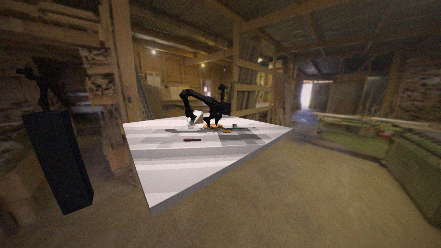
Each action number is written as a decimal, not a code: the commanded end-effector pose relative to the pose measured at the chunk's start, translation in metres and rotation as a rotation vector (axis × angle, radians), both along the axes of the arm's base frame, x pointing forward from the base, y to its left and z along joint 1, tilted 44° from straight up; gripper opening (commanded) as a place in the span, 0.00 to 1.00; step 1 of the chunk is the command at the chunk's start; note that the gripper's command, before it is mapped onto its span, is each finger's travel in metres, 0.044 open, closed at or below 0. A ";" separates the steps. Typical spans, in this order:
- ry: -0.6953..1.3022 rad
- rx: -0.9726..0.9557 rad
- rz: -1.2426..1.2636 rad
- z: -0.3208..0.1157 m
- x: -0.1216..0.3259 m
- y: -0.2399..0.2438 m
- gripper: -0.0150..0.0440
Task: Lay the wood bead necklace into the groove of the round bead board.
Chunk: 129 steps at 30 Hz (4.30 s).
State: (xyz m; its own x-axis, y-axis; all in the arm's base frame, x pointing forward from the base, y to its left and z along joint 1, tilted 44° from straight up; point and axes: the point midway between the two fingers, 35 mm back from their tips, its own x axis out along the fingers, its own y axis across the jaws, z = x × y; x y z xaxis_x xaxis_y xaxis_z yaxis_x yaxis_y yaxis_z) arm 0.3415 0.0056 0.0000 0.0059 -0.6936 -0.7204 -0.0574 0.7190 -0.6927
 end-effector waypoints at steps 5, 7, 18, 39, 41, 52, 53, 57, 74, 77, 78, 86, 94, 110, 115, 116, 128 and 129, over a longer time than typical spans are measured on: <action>-0.040 0.000 -0.041 0.007 -0.018 0.006 0.82; -0.070 0.002 -0.073 0.012 -0.033 0.011 0.73; -0.167 0.000 -0.178 0.024 -0.083 0.016 0.46; -0.169 0.000 -0.177 0.004 -0.082 -0.003 0.46; -0.168 0.000 -0.177 0.001 -0.082 -0.006 0.46; -0.168 0.004 -0.181 -0.002 -0.082 -0.008 0.25; -0.168 0.004 -0.181 -0.002 -0.082 -0.008 0.25; -0.168 0.004 -0.181 -0.002 -0.082 -0.008 0.25; -0.168 0.004 -0.181 -0.002 -0.082 -0.008 0.25; -0.168 0.004 -0.181 -0.002 -0.082 -0.008 0.25; -0.168 0.004 -0.181 -0.002 -0.082 -0.008 0.25; -0.168 0.004 -0.181 -0.002 -0.082 -0.008 0.25; -0.168 -0.001 -0.178 0.004 -0.083 -0.004 0.25; -0.168 0.005 -0.180 0.001 -0.084 -0.009 0.39; -0.168 0.005 -0.180 0.001 -0.084 -0.009 0.61; -0.168 0.005 -0.180 0.001 -0.084 -0.009 0.65; -0.167 -0.001 -0.178 0.006 -0.085 -0.006 1.00; -0.167 -0.001 -0.178 0.006 -0.085 -0.006 1.00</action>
